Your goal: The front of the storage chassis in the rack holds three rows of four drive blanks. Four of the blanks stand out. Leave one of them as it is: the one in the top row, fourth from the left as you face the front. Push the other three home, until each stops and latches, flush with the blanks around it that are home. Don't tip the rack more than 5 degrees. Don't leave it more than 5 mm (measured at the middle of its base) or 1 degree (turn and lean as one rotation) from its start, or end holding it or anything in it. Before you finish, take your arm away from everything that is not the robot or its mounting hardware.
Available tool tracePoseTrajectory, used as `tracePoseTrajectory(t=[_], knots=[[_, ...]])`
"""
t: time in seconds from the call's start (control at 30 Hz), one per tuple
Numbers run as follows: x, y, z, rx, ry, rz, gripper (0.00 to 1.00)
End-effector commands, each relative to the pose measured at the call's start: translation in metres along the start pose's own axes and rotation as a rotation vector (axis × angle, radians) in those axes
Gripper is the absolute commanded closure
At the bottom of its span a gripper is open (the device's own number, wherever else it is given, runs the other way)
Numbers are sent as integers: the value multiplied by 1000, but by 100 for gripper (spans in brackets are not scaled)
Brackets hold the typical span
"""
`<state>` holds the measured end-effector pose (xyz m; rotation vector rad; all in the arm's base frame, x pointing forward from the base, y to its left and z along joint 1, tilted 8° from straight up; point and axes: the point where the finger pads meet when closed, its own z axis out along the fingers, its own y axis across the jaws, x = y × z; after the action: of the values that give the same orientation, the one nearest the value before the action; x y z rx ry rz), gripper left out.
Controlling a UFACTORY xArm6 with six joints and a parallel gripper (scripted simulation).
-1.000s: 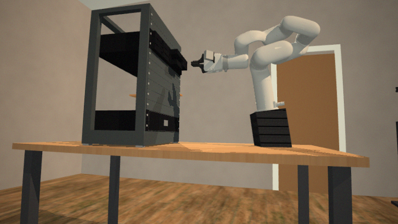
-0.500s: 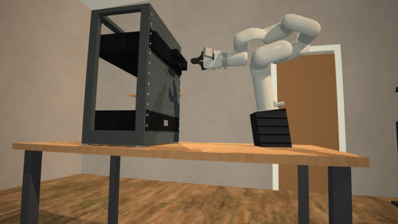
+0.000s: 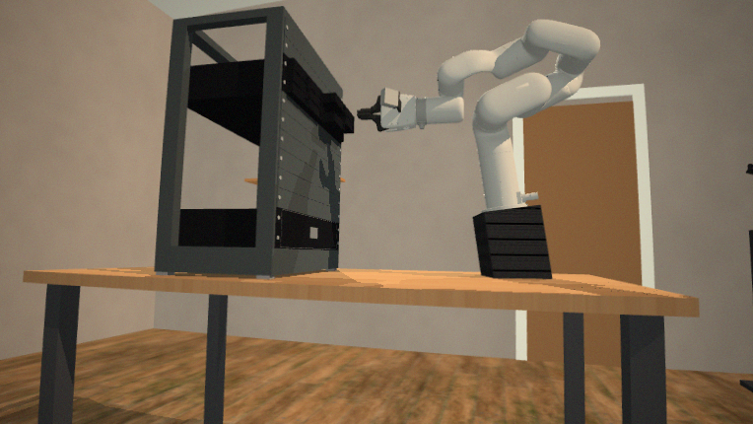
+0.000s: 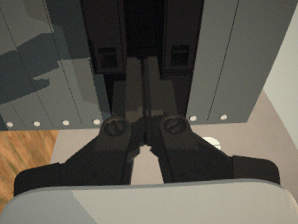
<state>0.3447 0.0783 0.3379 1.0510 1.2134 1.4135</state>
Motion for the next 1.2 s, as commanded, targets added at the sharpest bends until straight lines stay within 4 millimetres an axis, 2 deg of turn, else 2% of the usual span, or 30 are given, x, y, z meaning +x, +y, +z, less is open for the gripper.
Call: tracePoseTrajectory(t=[0.0,0.47,1.17], knots=[[0,2,1,-3,0,0,100],[2,-1,5,-3,0,0,100],[11,-16,29,-3,0,0,100]])
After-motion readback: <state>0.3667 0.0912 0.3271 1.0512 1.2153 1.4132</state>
